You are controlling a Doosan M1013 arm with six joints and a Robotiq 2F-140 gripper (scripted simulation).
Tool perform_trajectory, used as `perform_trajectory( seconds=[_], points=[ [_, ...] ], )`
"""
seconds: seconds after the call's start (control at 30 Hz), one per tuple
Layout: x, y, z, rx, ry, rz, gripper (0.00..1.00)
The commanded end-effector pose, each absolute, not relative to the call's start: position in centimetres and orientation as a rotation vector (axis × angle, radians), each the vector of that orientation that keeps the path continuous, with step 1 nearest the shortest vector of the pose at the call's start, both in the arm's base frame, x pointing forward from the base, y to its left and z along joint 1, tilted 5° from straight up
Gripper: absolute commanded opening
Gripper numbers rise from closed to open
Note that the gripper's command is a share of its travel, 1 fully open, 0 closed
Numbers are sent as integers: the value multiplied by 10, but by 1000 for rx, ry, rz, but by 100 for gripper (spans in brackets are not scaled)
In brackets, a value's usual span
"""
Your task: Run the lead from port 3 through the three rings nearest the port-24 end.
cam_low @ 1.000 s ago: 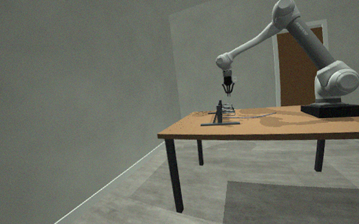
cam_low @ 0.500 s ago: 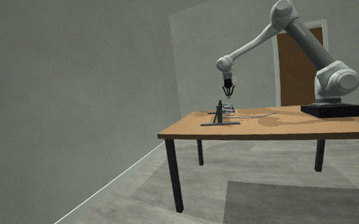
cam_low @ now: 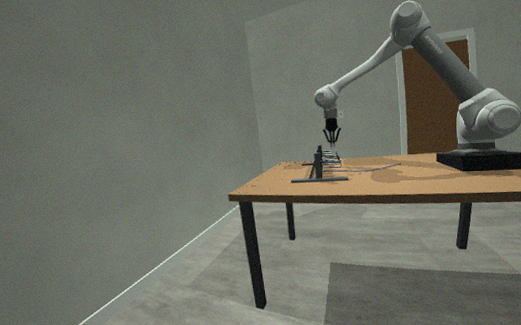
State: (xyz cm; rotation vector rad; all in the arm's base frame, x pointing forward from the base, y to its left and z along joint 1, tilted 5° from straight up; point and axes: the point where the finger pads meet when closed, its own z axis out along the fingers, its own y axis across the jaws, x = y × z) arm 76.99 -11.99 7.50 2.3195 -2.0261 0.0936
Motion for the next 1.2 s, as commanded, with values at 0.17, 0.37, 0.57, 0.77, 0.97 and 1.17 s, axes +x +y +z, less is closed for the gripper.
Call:
perform_trajectory(
  seconds=[0.17,0.37,0.57,0.77,0.97,1.17],
  points=[
    [765,-124,60,2309,-2028,79,0],
    [765,-125,54,2309,-2028,79,0],
    [765,-125,51,2309,-2028,79,0],
    [765,-125,49,2309,-2028,79,0],
    [765,-125,49,2309,-2028,79,0],
    [765,-125,49,2309,-2028,79,0]
  ],
)
